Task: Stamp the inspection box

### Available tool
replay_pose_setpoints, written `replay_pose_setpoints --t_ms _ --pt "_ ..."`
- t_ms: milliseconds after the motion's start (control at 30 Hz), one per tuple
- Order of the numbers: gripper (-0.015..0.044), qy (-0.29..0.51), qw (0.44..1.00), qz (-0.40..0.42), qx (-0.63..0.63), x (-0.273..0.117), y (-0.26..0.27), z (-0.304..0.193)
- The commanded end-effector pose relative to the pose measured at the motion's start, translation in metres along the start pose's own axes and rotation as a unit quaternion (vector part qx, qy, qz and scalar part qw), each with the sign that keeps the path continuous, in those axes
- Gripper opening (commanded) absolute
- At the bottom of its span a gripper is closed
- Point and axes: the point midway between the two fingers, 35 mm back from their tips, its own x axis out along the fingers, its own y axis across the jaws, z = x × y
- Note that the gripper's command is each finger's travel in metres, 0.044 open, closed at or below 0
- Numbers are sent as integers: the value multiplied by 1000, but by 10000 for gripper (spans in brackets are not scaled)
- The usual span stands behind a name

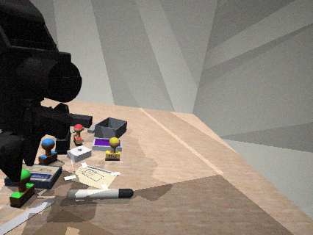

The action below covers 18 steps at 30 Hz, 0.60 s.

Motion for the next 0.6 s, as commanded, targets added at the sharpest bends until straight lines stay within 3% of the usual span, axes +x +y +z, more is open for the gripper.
replay_pose_setpoints --t_ms 0,567 --pt "221 5 1000 1 -2 10 0 -2" --pt "221 5 1000 1 -2 37 1 -4"
